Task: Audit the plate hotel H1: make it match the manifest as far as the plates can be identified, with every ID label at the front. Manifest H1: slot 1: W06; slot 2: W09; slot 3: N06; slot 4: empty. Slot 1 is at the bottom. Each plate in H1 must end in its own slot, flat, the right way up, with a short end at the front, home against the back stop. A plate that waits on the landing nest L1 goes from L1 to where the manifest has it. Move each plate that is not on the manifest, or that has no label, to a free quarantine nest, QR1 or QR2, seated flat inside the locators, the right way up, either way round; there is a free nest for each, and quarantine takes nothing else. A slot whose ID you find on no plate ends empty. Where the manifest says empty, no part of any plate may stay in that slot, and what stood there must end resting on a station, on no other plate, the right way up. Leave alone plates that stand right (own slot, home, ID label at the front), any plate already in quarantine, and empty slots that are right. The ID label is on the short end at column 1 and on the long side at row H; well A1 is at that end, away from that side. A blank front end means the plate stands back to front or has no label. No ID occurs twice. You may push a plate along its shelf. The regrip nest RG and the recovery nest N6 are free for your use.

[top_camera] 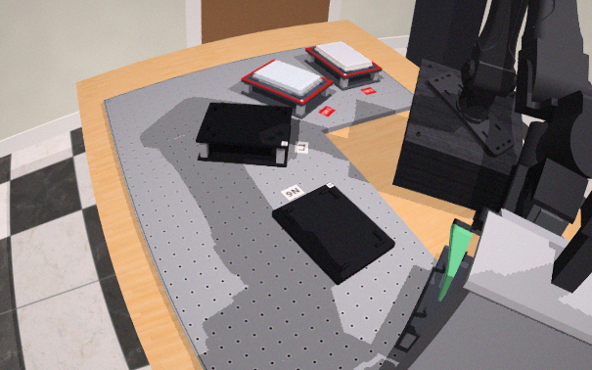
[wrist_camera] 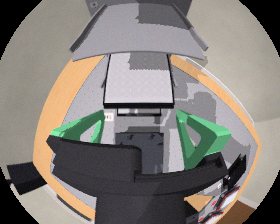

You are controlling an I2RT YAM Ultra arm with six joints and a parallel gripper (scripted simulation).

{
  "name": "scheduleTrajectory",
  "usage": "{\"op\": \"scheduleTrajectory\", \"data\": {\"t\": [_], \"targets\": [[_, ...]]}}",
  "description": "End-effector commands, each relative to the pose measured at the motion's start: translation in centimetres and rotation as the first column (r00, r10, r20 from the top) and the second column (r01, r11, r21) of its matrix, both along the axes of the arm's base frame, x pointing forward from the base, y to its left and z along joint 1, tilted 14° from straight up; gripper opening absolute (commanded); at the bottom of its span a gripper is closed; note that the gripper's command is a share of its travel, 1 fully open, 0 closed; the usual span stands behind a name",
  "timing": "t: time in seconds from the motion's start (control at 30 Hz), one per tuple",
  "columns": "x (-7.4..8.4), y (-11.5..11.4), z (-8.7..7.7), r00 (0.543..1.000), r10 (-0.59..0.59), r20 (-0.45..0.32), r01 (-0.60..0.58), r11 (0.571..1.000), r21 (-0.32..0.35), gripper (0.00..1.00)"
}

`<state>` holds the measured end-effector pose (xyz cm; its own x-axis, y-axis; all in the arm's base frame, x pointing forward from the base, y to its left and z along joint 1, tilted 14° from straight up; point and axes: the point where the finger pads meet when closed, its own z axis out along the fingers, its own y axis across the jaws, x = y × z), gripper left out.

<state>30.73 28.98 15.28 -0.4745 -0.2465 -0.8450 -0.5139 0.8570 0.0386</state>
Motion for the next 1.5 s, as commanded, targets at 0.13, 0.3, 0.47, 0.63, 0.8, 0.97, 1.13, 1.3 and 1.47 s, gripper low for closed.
{"op": "scheduleTrajectory", "data": {"t": [0.13,0.3,0.47,0.63,0.8,0.97,1.13,1.3,1.47], "targets": [[1.3,0.9,1.3,1.0,0.004,0.013,-0.005,1.0,0.013,1.0],[1.5,1.1,2.3,1.0,0.005,0.025,-0.006,1.0,0.03,1.0],[1.5,1.1,1.6,1.0,0.004,0.019,-0.005,1.0,0.023,1.0],[1.5,1.1,1.6,1.0,0.004,0.019,-0.005,1.0,0.023,1.0],[1.5,1.1,1.6,1.0,0.004,0.019,-0.005,1.0,0.023,0.86],[1.5,1.1,1.6,1.0,0.004,0.019,-0.005,1.0,0.023,0.86],[1.5,1.1,1.6,1.0,0.004,0.019,-0.005,1.0,0.023,0.86],[1.5,1.1,1.6,1.0,0.004,0.019,-0.005,1.0,0.023,0.86],[1.5,1.1,1.6,1.0,0.004,0.019,-0.005,1.0,0.023,0.86]]}}
